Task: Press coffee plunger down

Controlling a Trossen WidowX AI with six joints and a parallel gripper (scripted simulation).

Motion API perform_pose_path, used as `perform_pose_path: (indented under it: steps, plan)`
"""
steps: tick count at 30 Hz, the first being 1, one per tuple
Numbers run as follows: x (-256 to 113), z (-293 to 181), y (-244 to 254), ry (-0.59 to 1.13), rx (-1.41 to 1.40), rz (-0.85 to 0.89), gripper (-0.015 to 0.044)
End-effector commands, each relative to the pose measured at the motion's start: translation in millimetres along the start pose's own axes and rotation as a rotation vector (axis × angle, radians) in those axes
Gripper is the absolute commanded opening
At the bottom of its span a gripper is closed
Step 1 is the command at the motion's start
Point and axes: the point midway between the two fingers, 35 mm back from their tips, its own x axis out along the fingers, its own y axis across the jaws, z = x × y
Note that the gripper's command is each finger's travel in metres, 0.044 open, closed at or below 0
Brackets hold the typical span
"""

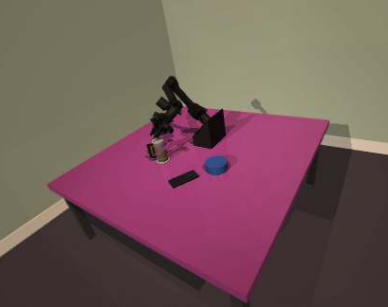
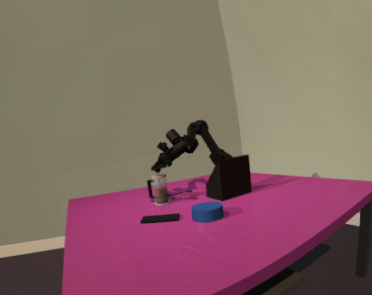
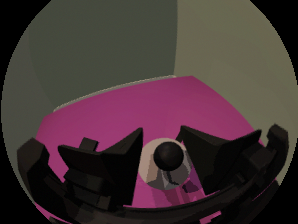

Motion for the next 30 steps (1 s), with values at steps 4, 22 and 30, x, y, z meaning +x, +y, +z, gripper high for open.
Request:
perform_pose_path:
  steps: [4,22,30]
  plan:
    - [0,0,1,-0.003,0.001,0.007,0.0390]
    - [-58,56,-3,0.014,-0.009,0.004,0.0440]
    - [-58,55,-2,0.013,-0.009,0.004,0.0440]
